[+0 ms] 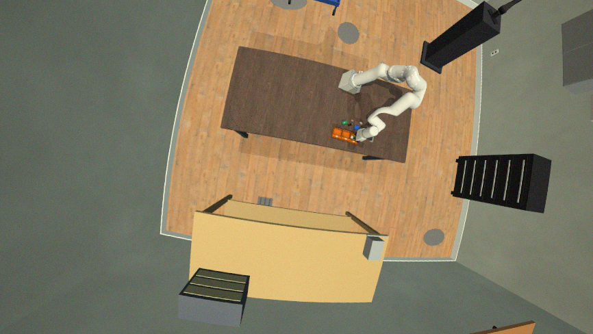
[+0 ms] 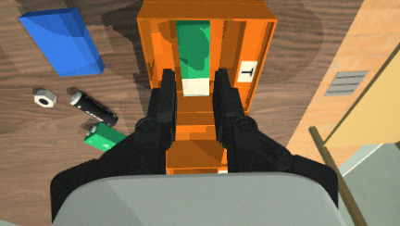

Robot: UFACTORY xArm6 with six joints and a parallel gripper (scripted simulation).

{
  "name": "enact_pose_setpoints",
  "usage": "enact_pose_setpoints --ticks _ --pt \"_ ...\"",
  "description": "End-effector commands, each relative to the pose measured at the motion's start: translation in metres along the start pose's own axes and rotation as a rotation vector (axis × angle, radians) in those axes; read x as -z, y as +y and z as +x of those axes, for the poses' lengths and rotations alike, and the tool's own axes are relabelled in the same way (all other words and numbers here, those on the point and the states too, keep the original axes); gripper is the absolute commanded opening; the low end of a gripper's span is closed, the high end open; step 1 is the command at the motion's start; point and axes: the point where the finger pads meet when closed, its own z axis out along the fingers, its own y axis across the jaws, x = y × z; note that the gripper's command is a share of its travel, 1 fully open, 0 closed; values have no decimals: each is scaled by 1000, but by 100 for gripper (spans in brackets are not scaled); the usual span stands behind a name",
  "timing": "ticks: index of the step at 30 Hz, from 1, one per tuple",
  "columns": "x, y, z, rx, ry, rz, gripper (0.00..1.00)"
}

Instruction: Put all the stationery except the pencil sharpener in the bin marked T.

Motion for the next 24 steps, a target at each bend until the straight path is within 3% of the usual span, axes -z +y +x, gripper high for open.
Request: enact_pose_setpoints --ticks 1,4,12,13,21,24 --pt "14 1 0 1 0 -4 29" --pt "26 1 0 1 0 -4 29" --pt "26 1 0 1 0 -4 29" --pt "26 -7 1 51 0 -4 56" --pt "28 -73 8 74 0 -3 56" --pt "28 -82 8 74 0 -3 56"
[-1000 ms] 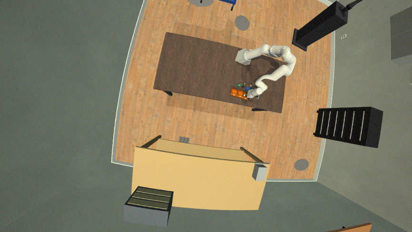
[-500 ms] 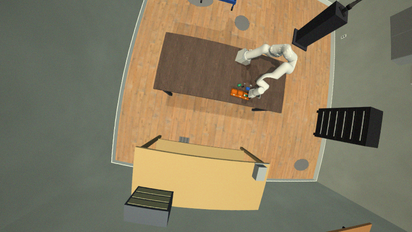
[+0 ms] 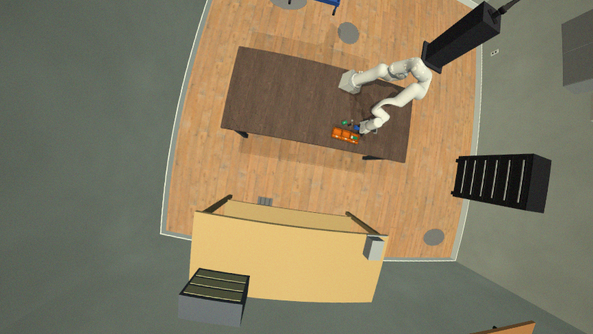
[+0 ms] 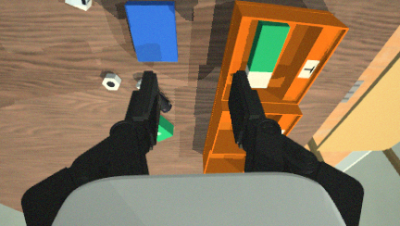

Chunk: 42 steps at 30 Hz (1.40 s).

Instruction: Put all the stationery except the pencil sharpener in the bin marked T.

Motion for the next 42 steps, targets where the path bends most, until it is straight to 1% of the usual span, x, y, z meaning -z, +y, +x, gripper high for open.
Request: enact_pose_setpoints --ticks 1,3,7,42 --pt "5 -25 6 3 1 -17 56" --pt "5 -37 8 3 1 -17 56" --pt "5 -42 9 3 1 -17 56" --pt "5 -35 8 3 1 -17 56"
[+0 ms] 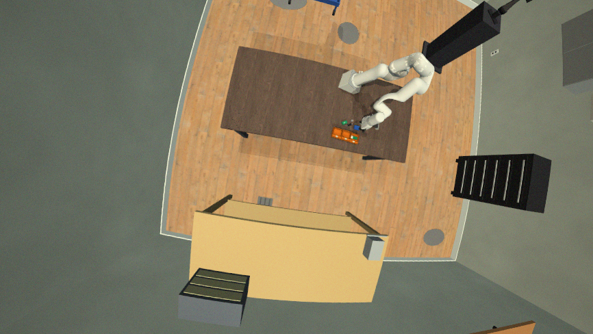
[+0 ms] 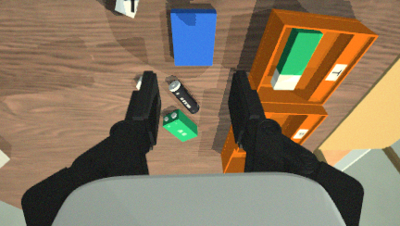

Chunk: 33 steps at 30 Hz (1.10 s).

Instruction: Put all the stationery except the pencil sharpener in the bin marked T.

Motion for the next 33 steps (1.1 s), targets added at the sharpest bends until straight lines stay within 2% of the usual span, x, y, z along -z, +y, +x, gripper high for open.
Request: enact_pose_setpoints --ticks 1,15,23,25,31,33 --pt "1 1 0 1 0 -3 56" --pt "1 1 0 1 0 -3 56" --pt "-31 1 0 1 0 -3 56" --pt "-31 1 0 1 0 -3 56" --pt "-55 2 0 0 0 -3 56" --pt "-57 2 0 0 0 -3 56"
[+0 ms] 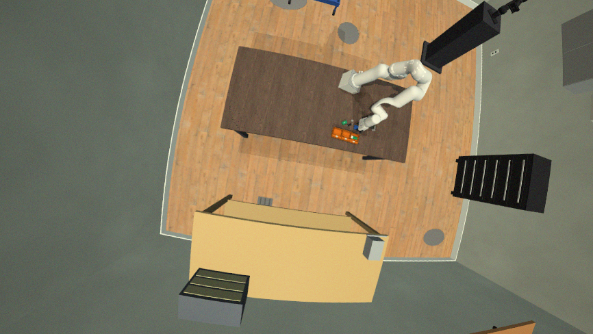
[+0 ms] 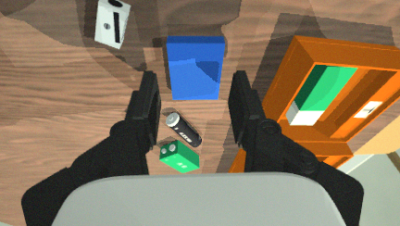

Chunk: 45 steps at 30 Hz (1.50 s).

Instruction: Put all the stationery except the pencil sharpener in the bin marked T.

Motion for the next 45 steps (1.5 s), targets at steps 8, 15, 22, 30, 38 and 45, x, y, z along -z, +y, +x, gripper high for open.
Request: enact_pose_setpoints --ticks 8,15,22,30,38,45 --pt "-11 3 1 1 3 -6 56" --pt "-19 2 1 1 3 -6 56" --pt "-19 2 0 1 3 -6 56" --pt "-19 2 0 1 3 -6 0" --pt "-19 2 0 1 3 -6 0" --pt "-19 2 0 1 3 -6 0"
